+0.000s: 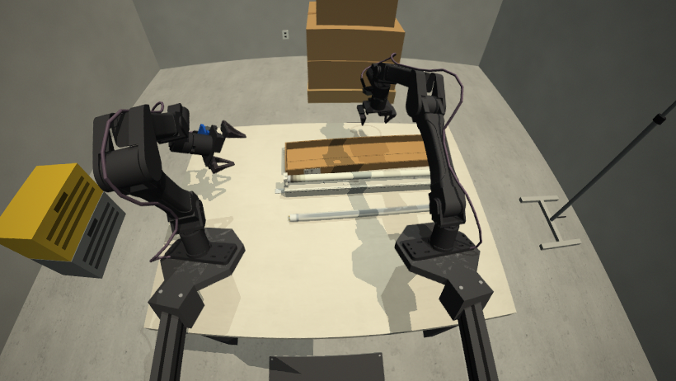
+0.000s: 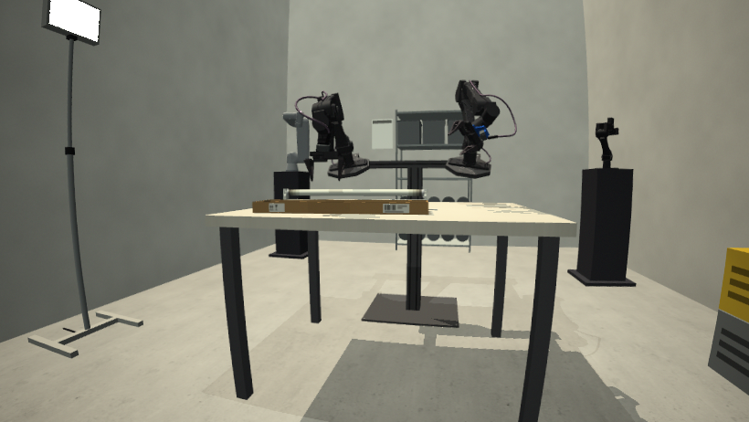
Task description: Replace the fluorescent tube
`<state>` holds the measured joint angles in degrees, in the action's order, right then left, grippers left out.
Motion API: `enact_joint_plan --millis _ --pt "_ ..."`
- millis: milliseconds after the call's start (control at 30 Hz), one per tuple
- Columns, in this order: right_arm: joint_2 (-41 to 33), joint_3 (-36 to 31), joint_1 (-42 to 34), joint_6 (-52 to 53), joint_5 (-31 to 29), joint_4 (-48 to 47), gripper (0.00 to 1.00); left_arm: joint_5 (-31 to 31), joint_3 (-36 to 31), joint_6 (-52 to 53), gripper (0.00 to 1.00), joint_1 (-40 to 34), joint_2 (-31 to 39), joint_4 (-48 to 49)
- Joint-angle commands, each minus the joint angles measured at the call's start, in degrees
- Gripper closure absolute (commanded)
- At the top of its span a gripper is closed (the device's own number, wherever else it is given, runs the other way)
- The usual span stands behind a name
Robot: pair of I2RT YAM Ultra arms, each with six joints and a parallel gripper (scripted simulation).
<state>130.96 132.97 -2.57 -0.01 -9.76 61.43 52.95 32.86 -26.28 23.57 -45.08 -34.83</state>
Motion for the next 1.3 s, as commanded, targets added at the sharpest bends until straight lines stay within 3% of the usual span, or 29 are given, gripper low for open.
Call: enact_joint_plan --millis 0,567,600,1133,1167,1267 --pt "-1.3 0.8 -0.4 0.0 0.0 -0.3 0.00 0.6 0.7 0.2 0.00 0.0 0.5 0.0" --pt "-1.4 0.7 -0.4 0.0 0.0 -0.3 0.00 0.6 0.7 0.2 0.00 0.0 0.5 0.1" --pt "-1.4 0.7 -0.4 0.0 0.0 -0.3 0.00 0.6 0.7 0.2 0.51 0.0 0.5 0.1" --pt "-1.4 0.7 -0.4 0.0 0.0 -0.3 0.00 0.6 0.7 0.2 0.51 0.0 0.5 0.1" --pt "-1.4 0.7 -0.4 0.0 0.0 -0.3 0.51 0.6 0.7 0.2 0.51 0.0 0.5 0.1" --pt "-1.4 0.7 -0.4 0.0 0.0 -0.3 0.51 0.6 0.7 0.2 0.51 0.0 0.5 0.1"
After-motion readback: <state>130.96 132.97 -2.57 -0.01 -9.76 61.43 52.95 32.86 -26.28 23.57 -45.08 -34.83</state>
